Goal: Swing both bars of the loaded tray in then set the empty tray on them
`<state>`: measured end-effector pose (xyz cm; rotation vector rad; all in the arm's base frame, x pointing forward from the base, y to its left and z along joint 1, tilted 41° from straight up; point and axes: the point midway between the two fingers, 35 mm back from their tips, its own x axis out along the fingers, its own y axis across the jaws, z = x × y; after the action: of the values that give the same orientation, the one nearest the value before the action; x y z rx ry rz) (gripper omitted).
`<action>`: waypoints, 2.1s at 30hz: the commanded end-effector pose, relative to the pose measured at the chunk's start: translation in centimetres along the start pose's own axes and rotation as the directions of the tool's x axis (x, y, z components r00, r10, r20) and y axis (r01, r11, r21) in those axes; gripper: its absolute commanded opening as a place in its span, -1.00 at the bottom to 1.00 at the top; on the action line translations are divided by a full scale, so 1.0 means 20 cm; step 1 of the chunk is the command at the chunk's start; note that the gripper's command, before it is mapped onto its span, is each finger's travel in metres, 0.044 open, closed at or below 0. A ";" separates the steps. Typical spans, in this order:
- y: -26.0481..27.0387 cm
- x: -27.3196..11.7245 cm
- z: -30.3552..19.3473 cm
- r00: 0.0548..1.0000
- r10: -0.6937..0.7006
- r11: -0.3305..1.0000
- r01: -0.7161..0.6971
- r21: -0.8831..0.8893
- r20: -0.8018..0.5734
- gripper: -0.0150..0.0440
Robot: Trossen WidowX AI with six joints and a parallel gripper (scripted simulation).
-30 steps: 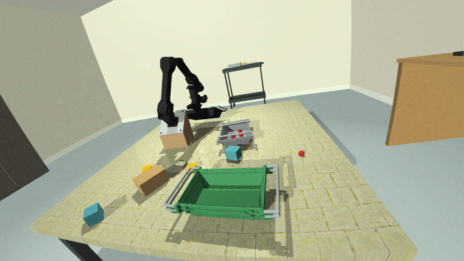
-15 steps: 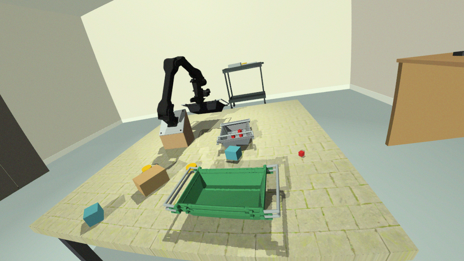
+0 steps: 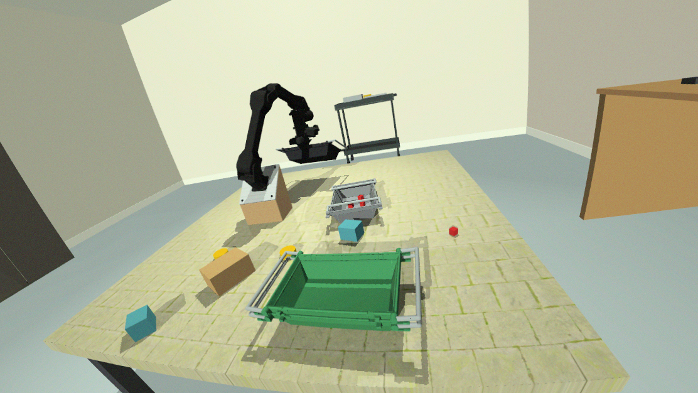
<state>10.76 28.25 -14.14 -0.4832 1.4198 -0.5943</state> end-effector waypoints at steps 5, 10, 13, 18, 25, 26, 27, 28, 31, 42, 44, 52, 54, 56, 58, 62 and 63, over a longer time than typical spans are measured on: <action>0.03 -0.06 0.01 1.000 0.031 0.999 -0.031 0.009 0.000 -0.49; 0.03 -0.06 0.01 1.000 0.031 0.999 -0.031 0.009 0.000 -0.49; 0.03 -0.06 0.01 1.000 0.031 0.999 -0.031 0.009 0.000 -0.49; 0.03 -0.06 0.01 1.000 0.031 0.999 -0.031 0.009 0.000 -0.49; 0.03 -0.06 0.01 1.000 0.031 0.999 -0.031 0.009 0.000 -0.49; 0.03 -0.06 0.01 1.000 0.031 0.999 -0.031 0.009 0.000 -0.49; 0.03 -0.06 0.01 1.000 0.031 0.999 -0.031 0.009 0.000 -0.49; 0.03 -0.06 0.01 1.000 0.031 0.999 -0.031 0.009 0.000 -0.49; 0.03 -0.06 0.01 1.000 0.031 0.999 -0.031 0.009 0.000 -0.49; -0.02 -0.10 0.13 0.999 0.045 0.994 -0.045 0.095 -0.003 -0.49; -0.04 -0.11 0.17 0.999 0.050 0.991 -0.049 0.126 -0.004 -0.49; -0.13 -0.14 0.35 0.998 0.066 0.966 -0.062 0.252 -0.005 -0.49; -0.16 -0.15 0.39 0.998 0.069 0.957 -0.065 0.283 -0.004 -0.49; -0.19 -0.16 0.43 0.997 0.072 0.947 -0.067 0.314 -0.004 -0.49; -0.22 -0.16 0.47 0.997 0.075 0.936 -0.069 0.345 -0.004 -0.49; -0.28 -0.17 0.55 0.997 0.079 0.911 -0.071 0.405 -0.002 -0.49; -0.29 -0.17 0.57 0.997 0.080 0.905 -0.072 0.420 -0.002 -0.49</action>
<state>20.28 25.43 -8.17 -0.1403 1.3031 -0.8165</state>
